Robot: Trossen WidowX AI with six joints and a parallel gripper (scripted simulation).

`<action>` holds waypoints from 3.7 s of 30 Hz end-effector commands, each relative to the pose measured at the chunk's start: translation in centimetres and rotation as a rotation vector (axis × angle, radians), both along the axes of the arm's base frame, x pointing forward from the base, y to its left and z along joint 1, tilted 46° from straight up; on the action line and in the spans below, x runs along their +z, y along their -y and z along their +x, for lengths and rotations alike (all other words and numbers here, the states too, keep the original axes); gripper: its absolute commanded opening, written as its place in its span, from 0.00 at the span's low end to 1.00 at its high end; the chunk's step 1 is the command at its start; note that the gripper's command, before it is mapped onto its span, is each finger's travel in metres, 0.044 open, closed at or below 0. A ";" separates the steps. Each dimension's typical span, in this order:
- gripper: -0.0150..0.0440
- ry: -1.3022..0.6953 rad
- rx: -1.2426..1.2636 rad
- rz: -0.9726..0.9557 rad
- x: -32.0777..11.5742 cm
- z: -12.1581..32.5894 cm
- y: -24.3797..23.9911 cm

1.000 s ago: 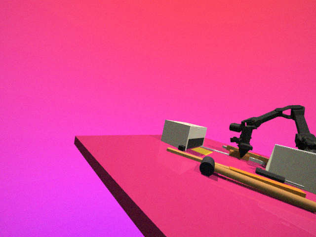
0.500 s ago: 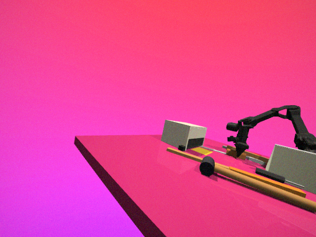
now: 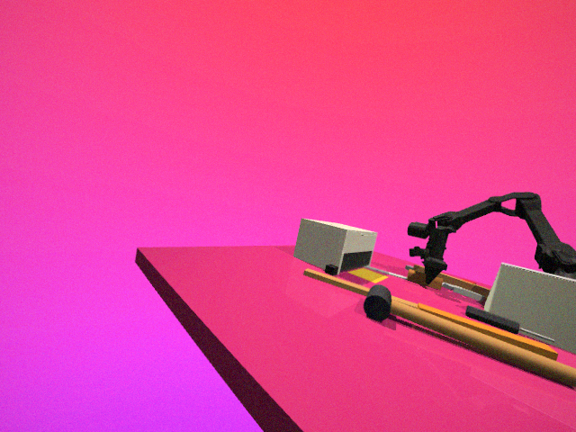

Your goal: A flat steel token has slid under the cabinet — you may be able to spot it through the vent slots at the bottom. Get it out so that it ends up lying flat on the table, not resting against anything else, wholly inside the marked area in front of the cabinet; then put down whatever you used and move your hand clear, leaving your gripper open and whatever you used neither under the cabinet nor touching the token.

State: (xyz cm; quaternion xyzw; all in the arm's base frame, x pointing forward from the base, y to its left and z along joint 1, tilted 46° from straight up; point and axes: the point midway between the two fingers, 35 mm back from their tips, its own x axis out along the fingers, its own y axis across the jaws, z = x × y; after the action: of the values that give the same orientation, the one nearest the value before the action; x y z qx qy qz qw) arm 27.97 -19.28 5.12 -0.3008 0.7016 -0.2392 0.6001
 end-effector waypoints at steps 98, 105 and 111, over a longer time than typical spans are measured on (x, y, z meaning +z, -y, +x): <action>0.25 0.007 -0.001 -0.002 -2.3 9.6 -0.8; 0.25 0.006 -0.001 -0.002 -2.8 9.5 -1.3; 0.25 0.006 -0.001 -0.002 -3.2 9.4 -1.6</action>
State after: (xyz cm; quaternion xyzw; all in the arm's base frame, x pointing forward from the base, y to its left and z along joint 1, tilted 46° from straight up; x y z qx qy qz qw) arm 37.55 -18.17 2.60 -0.2992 0.6973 -0.2454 0.6034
